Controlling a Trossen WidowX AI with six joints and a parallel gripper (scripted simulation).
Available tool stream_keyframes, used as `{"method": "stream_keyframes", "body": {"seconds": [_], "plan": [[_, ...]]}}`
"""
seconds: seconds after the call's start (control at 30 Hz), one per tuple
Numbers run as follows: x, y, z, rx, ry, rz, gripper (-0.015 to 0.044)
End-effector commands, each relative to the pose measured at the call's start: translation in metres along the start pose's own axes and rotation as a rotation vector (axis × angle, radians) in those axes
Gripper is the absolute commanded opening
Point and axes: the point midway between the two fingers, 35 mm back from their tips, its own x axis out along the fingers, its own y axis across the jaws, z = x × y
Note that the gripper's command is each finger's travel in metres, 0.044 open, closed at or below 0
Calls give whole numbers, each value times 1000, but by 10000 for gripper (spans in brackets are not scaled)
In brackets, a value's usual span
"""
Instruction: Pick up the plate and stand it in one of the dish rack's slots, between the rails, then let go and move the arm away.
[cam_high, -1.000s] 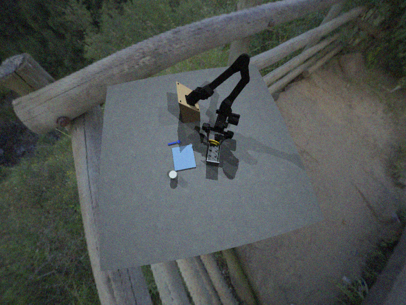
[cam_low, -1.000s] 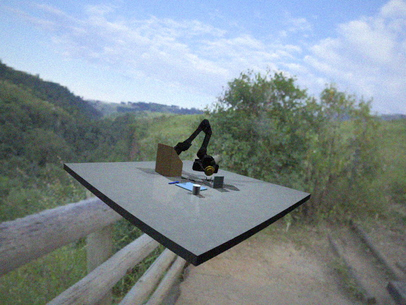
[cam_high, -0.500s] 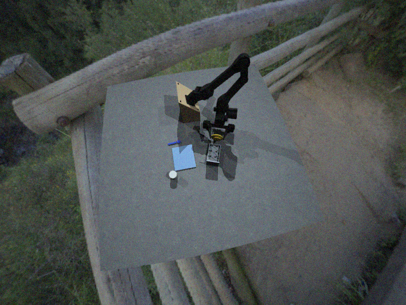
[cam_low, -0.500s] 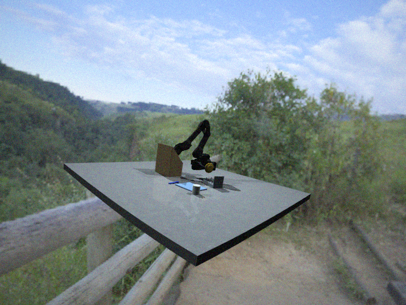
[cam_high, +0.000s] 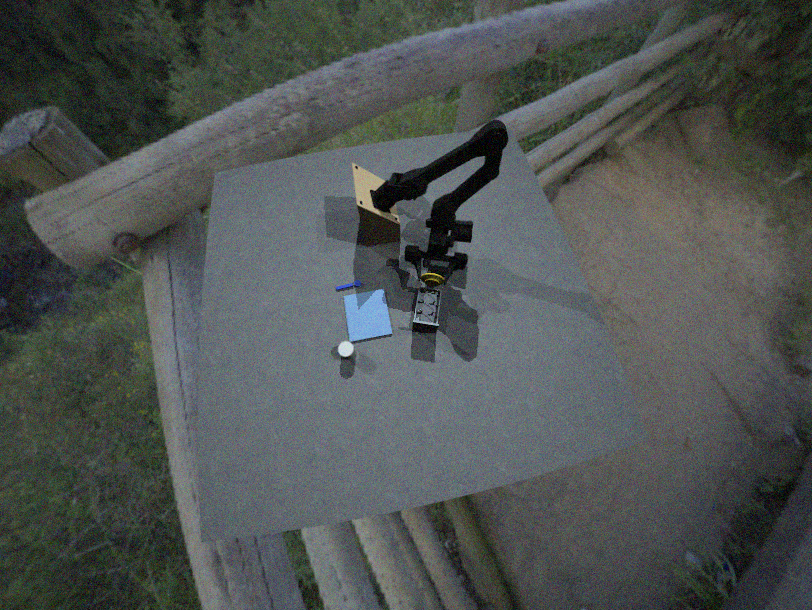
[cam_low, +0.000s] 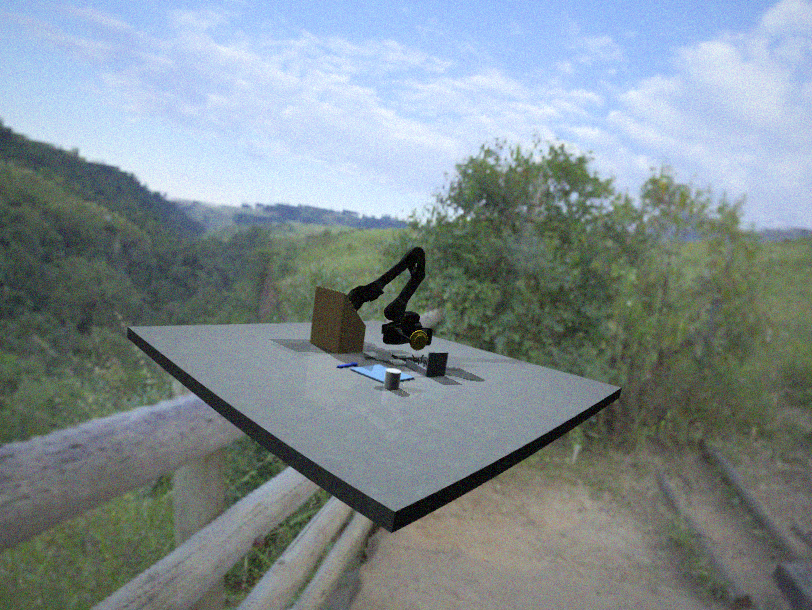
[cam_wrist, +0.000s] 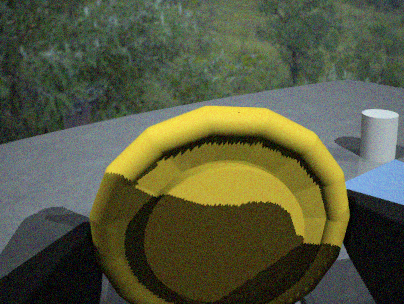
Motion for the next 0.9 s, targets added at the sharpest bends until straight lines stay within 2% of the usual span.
{"method": "stream_keyframes", "body": {"seconds": [0.0,0.67,0.87], "plan": [[4,1,-6,1,2,1,0],[29,0,-15,-1,-4,-3,0],[29,0,-37,0,-4,-4,0]]}}
